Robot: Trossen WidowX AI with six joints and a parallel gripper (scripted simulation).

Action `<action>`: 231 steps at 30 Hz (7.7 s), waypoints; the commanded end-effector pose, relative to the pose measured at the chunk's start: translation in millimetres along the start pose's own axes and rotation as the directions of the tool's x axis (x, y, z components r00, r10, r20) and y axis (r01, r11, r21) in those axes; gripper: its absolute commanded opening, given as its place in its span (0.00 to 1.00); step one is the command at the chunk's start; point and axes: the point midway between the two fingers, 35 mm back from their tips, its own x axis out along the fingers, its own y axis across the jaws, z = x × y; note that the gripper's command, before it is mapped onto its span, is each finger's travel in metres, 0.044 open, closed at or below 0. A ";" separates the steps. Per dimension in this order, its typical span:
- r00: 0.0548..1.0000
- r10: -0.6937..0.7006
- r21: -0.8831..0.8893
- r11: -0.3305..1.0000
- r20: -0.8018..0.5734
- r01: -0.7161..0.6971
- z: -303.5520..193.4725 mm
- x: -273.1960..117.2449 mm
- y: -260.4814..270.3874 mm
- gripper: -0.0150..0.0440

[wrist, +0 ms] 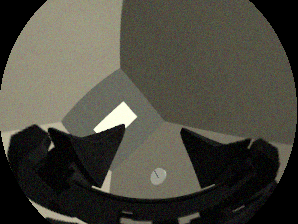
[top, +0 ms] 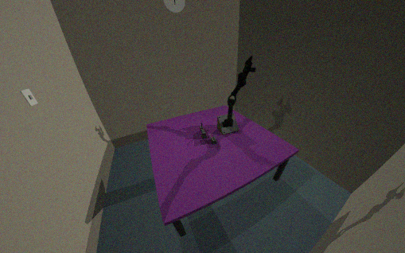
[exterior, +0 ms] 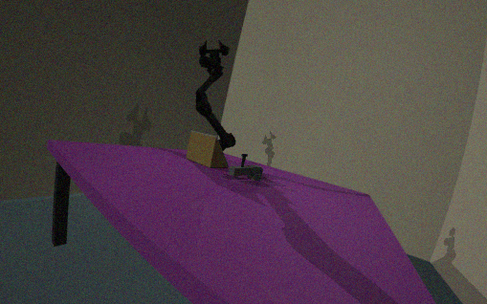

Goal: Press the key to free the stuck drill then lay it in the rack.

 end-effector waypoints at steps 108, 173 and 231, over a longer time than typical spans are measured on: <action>-0.916 -0.398 0.922 0.335 -0.050 -0.196 -265.7 -732.7 138.2 0.25; -0.913 -0.295 0.570 0.817 0.281 -0.088 -224.1 -755.4 45.0 0.25; -0.917 -0.305 0.957 -0.049 0.258 0.286 -173.6 -776.9 146.5 1.00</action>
